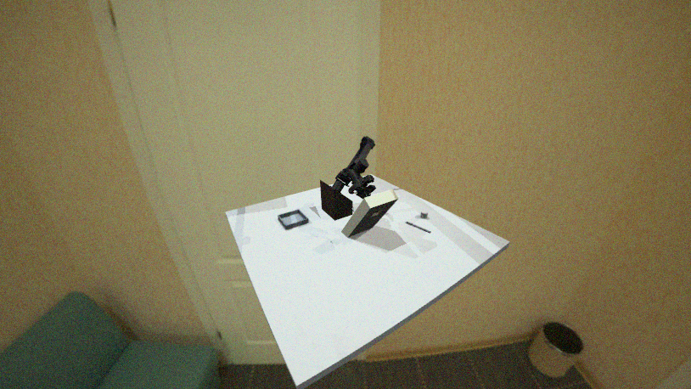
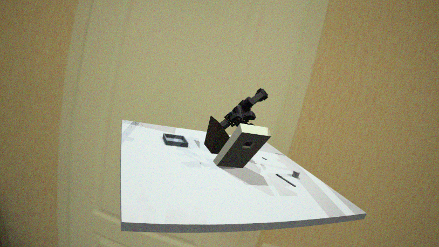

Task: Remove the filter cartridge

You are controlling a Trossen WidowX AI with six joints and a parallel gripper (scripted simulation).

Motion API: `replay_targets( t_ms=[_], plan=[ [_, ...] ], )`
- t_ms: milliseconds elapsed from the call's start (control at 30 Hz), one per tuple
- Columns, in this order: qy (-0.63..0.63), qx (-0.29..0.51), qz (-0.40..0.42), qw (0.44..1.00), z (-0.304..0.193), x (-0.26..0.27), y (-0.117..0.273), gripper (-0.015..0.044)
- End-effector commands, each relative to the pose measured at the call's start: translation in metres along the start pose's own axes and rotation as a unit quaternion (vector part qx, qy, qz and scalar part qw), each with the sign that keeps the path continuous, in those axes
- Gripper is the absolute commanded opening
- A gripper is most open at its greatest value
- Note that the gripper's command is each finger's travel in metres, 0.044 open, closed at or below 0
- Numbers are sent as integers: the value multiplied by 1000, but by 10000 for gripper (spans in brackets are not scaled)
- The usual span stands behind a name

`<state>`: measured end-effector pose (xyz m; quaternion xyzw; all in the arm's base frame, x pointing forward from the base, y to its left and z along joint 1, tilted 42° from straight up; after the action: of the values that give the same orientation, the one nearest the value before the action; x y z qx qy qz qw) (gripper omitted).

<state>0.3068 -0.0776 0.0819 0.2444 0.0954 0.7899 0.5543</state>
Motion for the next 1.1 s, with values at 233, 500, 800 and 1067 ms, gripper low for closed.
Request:
replay_targets(
  t_ms=[233, 500, 800, 1067],
  plan=[
    [-16, -3, -7, 1000, -1, -1, 48, 0],
    [-19, -4, -7, 1000, -13, 5, 50, 0],
    [-19, -4, -7, 1000, -42, 19, 44, 0],
    [-19, -4, -6, 1000, -66, 35, 43, 0]
  ],
)
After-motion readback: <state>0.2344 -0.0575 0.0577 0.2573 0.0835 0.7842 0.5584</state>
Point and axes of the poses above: the point midway between the two fingers, 35 mm back from their tips, its own y axis back along the fingers, its own x axis across the jaws, z = x × y, the point moved 3 cm from there along y, back along the fingers, and after that the axes turned 2 degrees about y, right-handed, at the moved point
